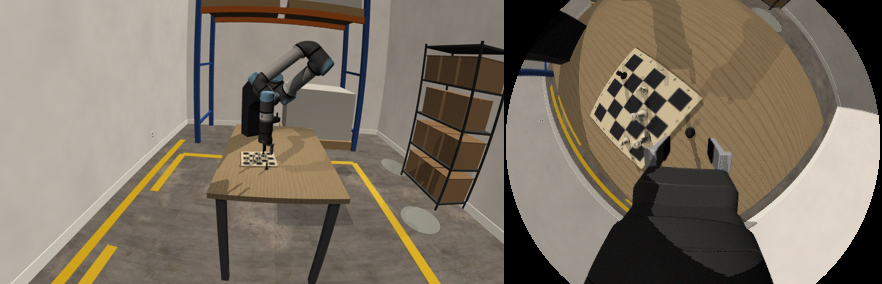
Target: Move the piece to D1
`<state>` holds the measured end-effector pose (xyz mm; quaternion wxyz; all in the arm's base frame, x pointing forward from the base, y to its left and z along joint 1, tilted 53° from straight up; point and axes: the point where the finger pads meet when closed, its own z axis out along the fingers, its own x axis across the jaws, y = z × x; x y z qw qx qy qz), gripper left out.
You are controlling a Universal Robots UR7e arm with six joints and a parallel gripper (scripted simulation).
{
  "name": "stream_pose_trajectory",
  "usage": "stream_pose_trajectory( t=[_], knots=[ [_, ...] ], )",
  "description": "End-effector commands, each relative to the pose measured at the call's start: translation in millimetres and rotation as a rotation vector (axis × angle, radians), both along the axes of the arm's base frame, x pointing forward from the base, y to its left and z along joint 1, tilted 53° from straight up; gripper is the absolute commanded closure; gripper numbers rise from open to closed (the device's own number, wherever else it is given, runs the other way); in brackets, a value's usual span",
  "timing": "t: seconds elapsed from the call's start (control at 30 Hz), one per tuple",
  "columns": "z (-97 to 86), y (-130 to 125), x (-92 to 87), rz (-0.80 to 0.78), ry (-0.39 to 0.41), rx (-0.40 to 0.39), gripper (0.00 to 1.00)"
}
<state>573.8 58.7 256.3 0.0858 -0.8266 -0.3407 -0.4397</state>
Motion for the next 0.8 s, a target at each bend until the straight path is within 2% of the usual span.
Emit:
stream_pose_trajectory(
  t=[0.0,0.77],
  knots=[
    [0.5,-0.3,-0.2,0.0,-0.001,0.0,0.0],
    [-2.6,-3.7,-2.3,0.022,-0.016,-0.025,0.0]
  ],
)
